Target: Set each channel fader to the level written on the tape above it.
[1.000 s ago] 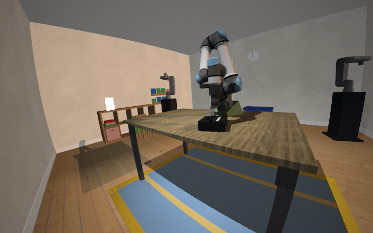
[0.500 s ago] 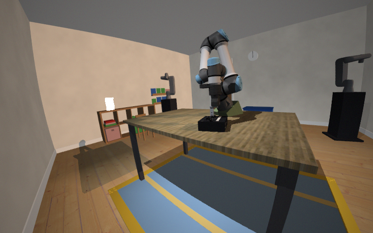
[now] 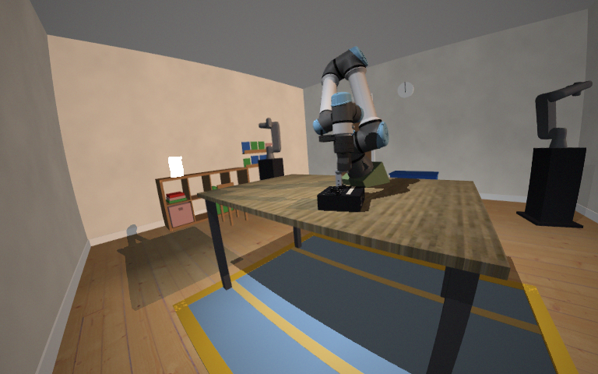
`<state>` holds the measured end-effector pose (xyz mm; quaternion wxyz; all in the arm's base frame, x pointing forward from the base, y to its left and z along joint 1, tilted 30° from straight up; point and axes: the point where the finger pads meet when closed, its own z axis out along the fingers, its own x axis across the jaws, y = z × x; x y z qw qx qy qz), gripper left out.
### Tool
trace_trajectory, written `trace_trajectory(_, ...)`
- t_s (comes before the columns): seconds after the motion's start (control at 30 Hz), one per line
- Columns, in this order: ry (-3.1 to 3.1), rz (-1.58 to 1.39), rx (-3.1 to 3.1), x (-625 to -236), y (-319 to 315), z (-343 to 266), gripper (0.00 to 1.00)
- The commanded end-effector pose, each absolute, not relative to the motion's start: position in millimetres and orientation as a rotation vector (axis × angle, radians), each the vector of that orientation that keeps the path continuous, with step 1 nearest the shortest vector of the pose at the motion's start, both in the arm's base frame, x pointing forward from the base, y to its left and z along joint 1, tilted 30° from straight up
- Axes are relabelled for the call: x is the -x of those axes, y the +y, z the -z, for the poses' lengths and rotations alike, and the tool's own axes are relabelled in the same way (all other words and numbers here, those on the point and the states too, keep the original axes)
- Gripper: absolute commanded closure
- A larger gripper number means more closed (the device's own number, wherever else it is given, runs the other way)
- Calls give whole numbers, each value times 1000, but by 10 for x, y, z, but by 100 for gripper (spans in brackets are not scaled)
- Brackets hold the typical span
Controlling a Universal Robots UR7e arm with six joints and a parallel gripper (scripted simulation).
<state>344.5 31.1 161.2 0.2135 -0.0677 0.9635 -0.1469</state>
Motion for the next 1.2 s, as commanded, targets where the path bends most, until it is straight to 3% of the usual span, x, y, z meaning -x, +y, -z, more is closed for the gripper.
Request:
trace_trajectory(0.0,2673,407,188,-3448,299,-1620,100)
trace_trajectory(1.17,2673,407,188,-3275,400,-1966,100)
